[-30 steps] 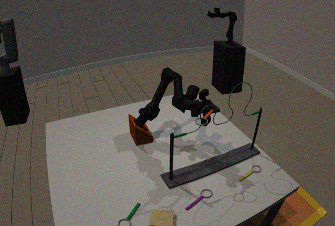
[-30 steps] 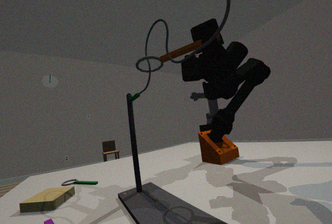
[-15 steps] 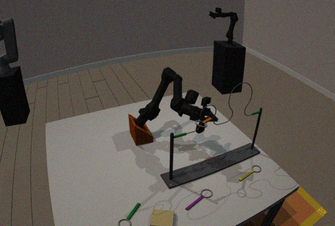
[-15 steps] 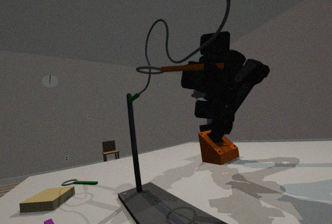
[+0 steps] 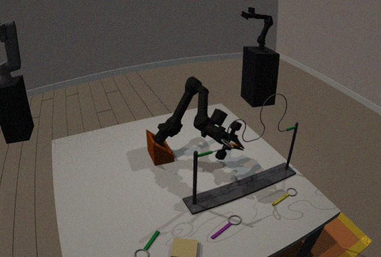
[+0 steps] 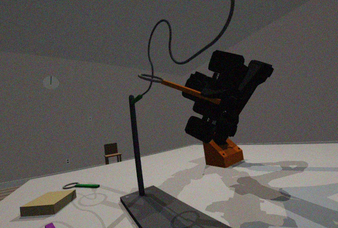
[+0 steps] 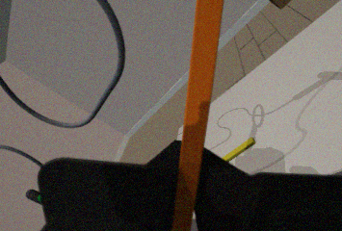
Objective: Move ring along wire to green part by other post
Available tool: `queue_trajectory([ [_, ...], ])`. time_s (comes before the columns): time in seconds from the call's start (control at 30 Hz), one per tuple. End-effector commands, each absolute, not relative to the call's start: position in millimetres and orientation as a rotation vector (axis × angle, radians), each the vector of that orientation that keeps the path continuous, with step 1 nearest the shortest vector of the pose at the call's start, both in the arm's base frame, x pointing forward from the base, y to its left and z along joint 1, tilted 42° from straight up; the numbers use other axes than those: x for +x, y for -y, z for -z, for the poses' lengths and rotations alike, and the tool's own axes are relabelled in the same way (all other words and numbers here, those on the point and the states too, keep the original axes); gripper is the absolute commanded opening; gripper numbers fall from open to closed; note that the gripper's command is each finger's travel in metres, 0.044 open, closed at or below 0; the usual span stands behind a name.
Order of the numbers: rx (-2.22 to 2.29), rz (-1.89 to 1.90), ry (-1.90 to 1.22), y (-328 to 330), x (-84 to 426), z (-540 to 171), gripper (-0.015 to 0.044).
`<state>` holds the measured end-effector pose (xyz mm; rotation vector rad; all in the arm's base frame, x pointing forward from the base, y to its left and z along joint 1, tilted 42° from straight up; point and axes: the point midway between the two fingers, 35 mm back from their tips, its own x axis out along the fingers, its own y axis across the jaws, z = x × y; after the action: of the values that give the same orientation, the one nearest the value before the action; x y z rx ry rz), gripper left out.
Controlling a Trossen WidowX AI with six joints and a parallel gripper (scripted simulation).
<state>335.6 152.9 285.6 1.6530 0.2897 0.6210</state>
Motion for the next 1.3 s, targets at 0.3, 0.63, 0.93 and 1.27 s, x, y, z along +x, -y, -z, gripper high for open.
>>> queue_trajectory([
  [0.3,1.388,-0.565,-0.322,-152.5,338.3,-240.1,-0.0150],
  [0.63,1.179,-0.528,-0.338,-144.1,341.4,-208.3,-0.0150],
  [0.93,1.001,-0.494,-0.349,-131.3,344.8,-182.3,-0.0150],
  [1.27,0.845,-0.462,-0.357,-114.5,348.5,-160.0,-0.0150],
])
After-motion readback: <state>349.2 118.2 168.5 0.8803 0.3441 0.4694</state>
